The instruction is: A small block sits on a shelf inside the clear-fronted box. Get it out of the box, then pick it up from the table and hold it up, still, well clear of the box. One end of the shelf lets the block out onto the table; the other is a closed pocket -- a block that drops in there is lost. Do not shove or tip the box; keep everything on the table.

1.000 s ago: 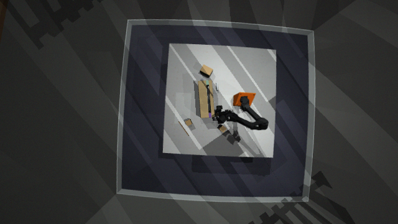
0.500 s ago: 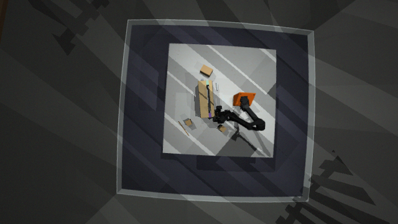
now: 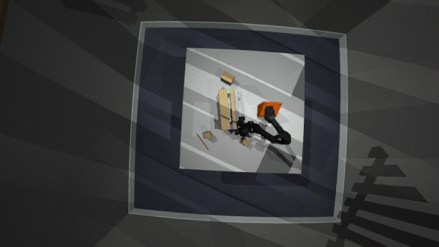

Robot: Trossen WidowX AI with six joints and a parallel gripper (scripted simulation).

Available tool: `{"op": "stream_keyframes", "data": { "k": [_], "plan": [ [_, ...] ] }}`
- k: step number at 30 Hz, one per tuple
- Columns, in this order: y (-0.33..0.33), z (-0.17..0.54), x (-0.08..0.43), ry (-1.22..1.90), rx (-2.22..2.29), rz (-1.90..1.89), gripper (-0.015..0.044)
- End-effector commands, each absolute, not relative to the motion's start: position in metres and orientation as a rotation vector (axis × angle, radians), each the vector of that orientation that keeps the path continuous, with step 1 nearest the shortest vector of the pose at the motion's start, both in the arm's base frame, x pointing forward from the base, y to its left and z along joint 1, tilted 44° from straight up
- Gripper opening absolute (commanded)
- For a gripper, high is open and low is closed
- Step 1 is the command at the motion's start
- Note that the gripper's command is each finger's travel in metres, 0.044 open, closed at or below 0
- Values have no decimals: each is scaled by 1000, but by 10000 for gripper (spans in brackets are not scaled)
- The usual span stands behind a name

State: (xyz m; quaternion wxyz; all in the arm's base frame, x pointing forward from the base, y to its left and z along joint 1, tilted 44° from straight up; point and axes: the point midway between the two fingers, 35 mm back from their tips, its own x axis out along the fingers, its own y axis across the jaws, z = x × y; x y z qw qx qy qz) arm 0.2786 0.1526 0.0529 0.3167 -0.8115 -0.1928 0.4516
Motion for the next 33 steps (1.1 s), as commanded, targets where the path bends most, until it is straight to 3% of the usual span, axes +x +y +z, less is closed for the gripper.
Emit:
{"op": "stream_keyframes", "data": {
  "k": [1, 4, 22, 33],
  "plan": [
    [152, 51, 277, -501, -2133, 1194, 55],
    [149, 56, 282, -471, -2113, 1163, 0],
    [110, 98, 272, -502, -2134, 1190, 0],
    [101, 97, 269, -231, -1777, 1194, 0]
  ]
}}
